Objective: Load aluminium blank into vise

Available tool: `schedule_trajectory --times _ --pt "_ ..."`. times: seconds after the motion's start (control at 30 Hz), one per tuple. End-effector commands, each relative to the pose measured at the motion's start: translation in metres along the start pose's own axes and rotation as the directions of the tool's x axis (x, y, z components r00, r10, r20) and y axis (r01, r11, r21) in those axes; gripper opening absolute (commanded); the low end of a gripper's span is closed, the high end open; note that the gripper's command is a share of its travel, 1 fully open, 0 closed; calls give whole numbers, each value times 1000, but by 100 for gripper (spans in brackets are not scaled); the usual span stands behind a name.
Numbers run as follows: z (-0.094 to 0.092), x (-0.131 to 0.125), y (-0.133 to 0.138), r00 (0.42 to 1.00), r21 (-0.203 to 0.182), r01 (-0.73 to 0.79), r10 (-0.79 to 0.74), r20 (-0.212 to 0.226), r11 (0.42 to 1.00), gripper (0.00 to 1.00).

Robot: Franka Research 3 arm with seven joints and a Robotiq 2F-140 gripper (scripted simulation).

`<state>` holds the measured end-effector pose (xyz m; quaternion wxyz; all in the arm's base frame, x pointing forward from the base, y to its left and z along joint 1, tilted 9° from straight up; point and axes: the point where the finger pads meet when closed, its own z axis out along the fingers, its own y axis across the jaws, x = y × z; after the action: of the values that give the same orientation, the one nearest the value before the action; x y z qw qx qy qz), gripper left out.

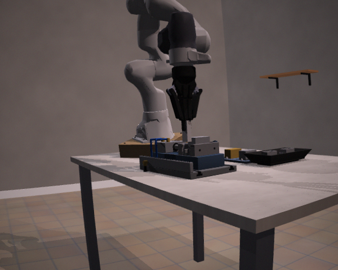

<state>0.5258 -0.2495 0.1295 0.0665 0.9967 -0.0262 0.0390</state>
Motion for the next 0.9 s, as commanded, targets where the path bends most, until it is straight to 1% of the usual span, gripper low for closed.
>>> schedule_trajectory --times 0.0,0.43,0.63,0.7,0.87 --pt "1 -1 3 1000 2 6 -6 2 1000 0" --pt "-1 -1 4 1000 2 6 -6 2 1000 0" --pt "-10 -1 4 1000 2 6 -6 2 1000 0" --pt "-10 -1 4 1000 2 6 -6 2 1000 0" --pt "-22 -1 4 1000 2 6 -6 2 1000 0"
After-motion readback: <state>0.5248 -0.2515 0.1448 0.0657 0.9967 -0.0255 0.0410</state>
